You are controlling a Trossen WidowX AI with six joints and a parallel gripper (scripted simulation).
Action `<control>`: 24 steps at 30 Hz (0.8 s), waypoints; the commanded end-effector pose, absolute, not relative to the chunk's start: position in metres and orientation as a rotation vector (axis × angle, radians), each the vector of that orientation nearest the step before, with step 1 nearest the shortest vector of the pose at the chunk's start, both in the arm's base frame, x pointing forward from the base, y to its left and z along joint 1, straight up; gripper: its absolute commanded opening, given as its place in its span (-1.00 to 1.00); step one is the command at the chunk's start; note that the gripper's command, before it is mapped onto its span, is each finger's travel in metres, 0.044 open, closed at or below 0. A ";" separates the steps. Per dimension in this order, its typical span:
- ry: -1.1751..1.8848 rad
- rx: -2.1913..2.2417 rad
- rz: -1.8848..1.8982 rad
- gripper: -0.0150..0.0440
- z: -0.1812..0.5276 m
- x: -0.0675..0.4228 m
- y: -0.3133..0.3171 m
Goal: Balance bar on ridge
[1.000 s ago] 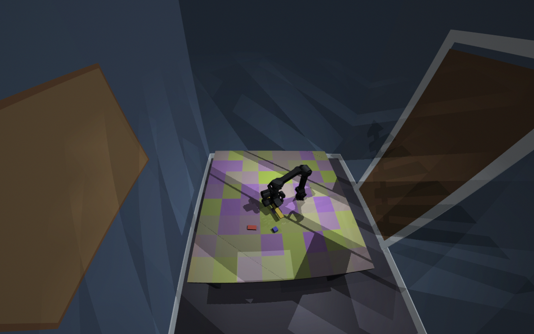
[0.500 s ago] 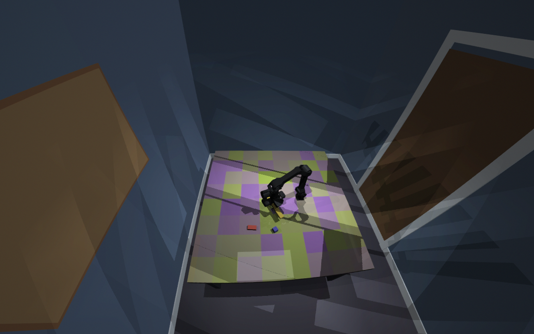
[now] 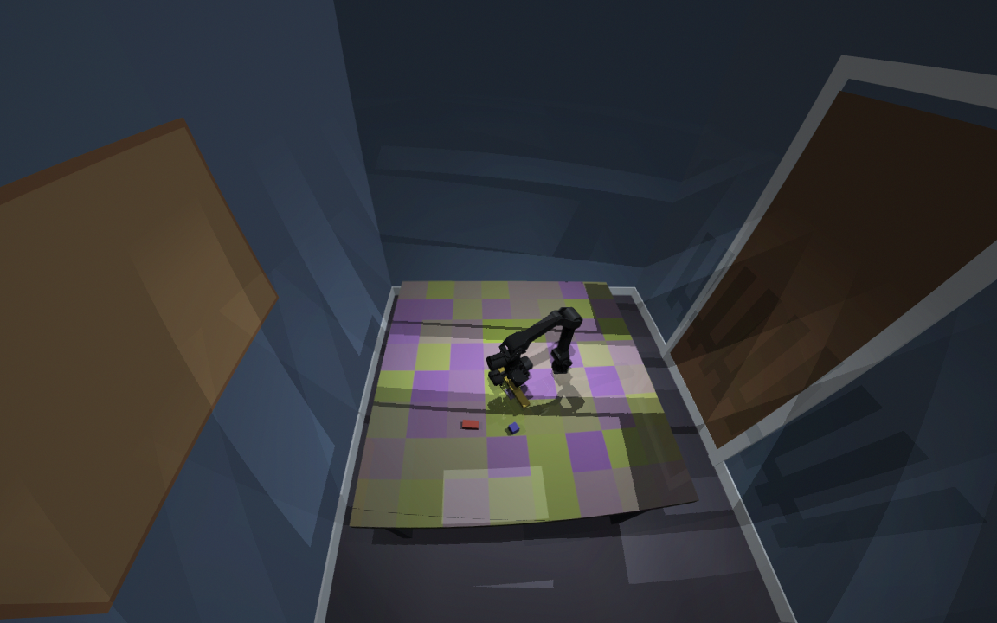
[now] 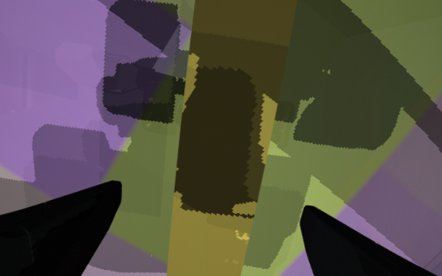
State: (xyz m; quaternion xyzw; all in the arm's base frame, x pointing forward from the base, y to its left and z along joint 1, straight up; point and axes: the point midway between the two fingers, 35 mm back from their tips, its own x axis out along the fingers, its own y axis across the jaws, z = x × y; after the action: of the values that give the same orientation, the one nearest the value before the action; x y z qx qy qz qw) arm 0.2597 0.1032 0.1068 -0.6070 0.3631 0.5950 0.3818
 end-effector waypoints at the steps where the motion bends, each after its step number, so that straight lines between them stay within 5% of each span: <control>1: 0.926 -1.549 1.518 1.00 0.115 0.261 0.104; 9: 0.927 -1.549 1.518 1.00 0.205 0.257 0.102; 24: 0.927 -1.549 1.518 1.00 0.207 0.257 0.102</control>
State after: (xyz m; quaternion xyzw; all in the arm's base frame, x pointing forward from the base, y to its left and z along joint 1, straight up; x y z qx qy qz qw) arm 0.2562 0.1019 0.2042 -0.6058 0.3647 0.5962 0.3801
